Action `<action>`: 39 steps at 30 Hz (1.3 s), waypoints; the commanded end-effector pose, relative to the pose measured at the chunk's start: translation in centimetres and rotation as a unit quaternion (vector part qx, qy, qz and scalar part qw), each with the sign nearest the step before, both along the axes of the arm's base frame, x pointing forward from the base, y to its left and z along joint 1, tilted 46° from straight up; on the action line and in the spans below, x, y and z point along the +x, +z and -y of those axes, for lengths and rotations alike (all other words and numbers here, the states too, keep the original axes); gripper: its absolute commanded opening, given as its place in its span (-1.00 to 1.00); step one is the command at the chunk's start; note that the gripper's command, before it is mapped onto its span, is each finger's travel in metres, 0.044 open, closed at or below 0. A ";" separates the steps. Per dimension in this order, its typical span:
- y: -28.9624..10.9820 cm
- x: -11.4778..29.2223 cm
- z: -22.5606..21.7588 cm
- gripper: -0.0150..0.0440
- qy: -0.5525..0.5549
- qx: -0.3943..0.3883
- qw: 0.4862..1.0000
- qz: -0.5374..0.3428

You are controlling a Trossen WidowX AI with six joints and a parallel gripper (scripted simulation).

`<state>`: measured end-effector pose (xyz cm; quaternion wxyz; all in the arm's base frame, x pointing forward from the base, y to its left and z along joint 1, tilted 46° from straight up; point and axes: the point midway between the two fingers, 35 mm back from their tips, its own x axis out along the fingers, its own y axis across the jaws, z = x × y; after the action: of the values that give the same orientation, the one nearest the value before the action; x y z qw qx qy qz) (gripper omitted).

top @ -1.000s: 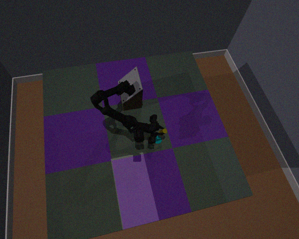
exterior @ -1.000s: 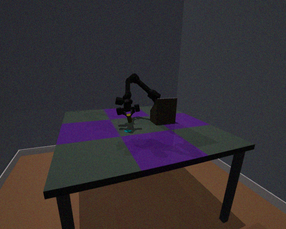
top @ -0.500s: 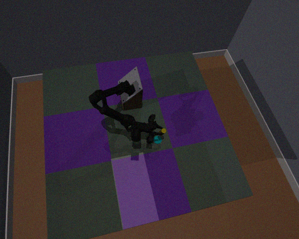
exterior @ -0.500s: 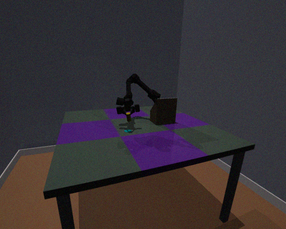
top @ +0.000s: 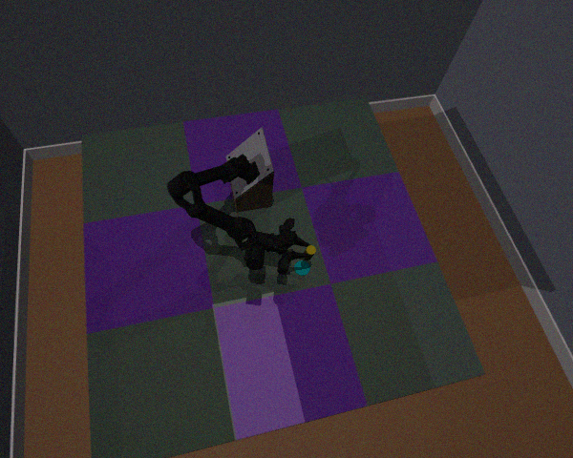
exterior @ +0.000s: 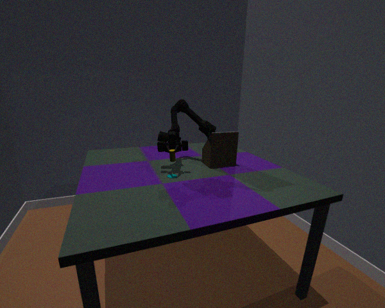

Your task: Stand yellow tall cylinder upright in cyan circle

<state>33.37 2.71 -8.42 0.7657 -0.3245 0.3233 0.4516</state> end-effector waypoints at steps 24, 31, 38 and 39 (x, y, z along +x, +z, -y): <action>1.3 -0.5 0.2 -0.14 0.020 0.025 0.998 0.053; 0.8 -0.5 0.7 -0.14 0.020 0.024 0.998 0.052; -1.3 -0.5 3.0 -0.14 0.021 0.022 0.998 0.050; -1.6 -0.5 3.3 -0.14 0.021 0.022 0.998 0.050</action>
<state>32.79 0.39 -9.17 0.7782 -0.3364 0.2696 0.4566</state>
